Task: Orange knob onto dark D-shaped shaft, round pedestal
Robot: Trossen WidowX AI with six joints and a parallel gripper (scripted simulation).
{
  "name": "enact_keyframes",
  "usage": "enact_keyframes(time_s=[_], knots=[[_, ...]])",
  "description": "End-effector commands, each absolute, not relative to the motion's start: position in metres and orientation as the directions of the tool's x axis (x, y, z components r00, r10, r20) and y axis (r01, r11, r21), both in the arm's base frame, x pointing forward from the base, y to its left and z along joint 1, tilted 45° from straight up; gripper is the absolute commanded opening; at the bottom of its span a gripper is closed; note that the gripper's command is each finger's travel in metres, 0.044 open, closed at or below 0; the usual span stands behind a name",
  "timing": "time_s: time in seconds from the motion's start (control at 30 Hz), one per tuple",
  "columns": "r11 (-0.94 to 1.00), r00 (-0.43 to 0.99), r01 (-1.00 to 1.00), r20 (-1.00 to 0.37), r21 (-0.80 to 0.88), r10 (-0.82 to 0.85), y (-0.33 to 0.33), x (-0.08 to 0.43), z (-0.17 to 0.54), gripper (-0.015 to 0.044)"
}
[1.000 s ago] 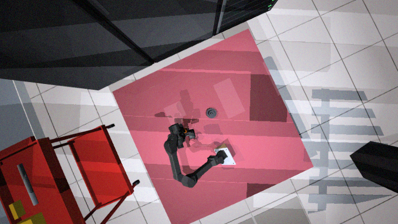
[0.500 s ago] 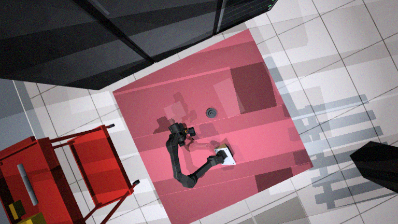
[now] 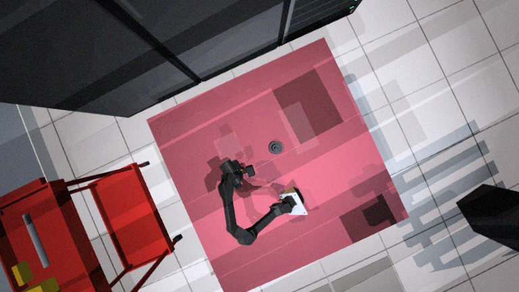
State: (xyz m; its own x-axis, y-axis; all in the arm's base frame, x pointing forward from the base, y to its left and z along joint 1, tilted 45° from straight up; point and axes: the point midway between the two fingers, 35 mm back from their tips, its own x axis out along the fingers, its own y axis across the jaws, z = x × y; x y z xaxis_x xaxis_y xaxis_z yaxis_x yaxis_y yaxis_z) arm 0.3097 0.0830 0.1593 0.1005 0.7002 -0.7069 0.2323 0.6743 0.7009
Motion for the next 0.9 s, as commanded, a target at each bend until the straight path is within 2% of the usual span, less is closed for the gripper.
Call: enact_keyframes(time_s=[0.0,0.87], knots=[[0.676,0.102,0.236,-0.710,0.698,0.697,0.086,0.311,0.155,0.0440],[0.669,0.106,0.237,-0.703,0.705,0.703,0.117,0.315,0.126,0.0440]])
